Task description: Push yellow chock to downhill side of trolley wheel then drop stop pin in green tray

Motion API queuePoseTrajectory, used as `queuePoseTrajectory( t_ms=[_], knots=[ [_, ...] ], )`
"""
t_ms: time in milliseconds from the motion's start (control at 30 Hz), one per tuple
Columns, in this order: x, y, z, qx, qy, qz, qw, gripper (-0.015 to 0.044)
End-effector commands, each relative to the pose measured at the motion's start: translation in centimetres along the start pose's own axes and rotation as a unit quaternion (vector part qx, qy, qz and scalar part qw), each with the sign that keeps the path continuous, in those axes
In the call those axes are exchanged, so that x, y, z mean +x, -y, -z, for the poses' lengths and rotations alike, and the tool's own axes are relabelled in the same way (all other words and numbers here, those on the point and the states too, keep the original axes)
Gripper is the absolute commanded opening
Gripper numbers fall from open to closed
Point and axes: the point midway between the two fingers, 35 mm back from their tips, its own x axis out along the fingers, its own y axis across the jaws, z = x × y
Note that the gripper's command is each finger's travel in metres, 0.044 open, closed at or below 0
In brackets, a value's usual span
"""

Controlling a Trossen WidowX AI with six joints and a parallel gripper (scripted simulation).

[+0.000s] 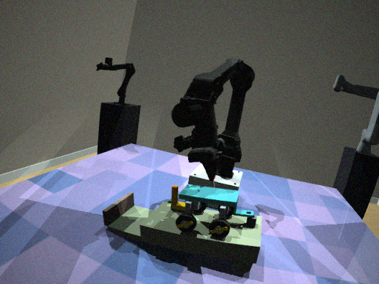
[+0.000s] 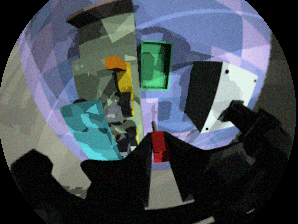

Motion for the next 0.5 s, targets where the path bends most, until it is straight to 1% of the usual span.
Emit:
queuePoseTrajectory(
  t_ms=[0,467],
  knots=[
    [-0.2,0.1,-1.3,-0.002,0.003,0.001,1.000,0.0000],
    [-0.9,0.4,-7.1,-0.002,0.006,0.002,1.000,0.0000]
  ],
)
